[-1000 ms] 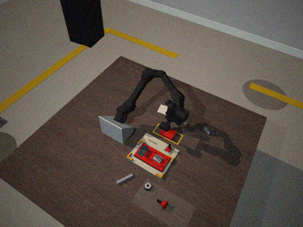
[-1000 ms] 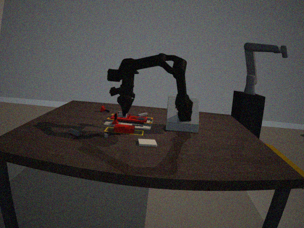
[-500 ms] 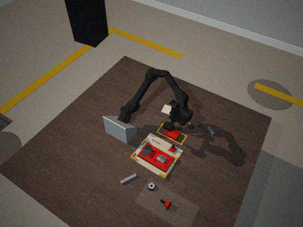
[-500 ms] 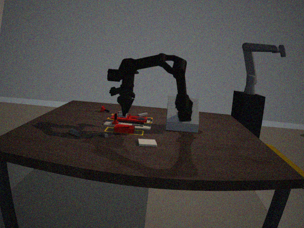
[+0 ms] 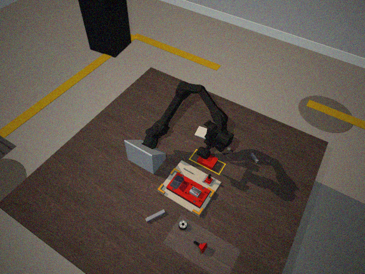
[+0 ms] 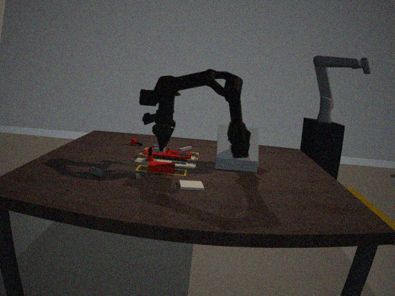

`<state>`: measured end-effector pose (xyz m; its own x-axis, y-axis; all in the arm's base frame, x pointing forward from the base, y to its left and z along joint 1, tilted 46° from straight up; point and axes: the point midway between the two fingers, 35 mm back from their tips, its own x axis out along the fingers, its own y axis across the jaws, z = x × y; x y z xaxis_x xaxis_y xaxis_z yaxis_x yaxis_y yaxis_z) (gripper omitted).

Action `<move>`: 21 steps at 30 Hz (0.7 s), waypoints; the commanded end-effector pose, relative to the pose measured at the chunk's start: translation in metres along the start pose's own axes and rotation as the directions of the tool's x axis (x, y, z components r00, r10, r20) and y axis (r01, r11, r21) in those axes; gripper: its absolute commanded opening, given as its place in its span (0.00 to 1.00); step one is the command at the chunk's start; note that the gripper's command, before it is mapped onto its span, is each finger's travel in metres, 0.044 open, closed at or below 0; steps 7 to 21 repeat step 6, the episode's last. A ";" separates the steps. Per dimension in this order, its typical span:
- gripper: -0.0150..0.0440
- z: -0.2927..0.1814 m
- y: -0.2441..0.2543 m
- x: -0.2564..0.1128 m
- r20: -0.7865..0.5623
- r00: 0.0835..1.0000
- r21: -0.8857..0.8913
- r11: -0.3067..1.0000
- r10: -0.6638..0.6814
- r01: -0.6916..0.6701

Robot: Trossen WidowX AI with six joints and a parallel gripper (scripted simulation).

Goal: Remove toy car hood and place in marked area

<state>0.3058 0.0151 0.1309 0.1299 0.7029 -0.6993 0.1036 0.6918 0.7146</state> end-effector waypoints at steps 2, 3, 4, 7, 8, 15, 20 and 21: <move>1.00 0.000 0.000 -0.001 0.003 1.000 -0.005 1.000 -0.002 0.002; 1.00 0.000 0.000 -0.001 0.003 1.000 -0.005 1.000 -0.002 0.002; 1.00 0.000 0.000 -0.001 0.003 1.000 -0.005 1.000 -0.002 0.002; 1.00 0.000 0.000 -0.001 0.003 1.000 -0.005 1.000 -0.002 0.002; 1.00 0.000 0.000 -0.001 0.003 1.000 -0.005 1.000 -0.002 0.002; 1.00 0.000 0.000 -0.001 0.003 1.000 -0.005 1.000 -0.002 0.002; 1.00 0.000 0.000 -0.001 0.003 1.000 -0.005 1.000 -0.002 0.002; 1.00 0.000 0.000 -0.001 0.003 1.000 -0.005 1.000 -0.002 0.002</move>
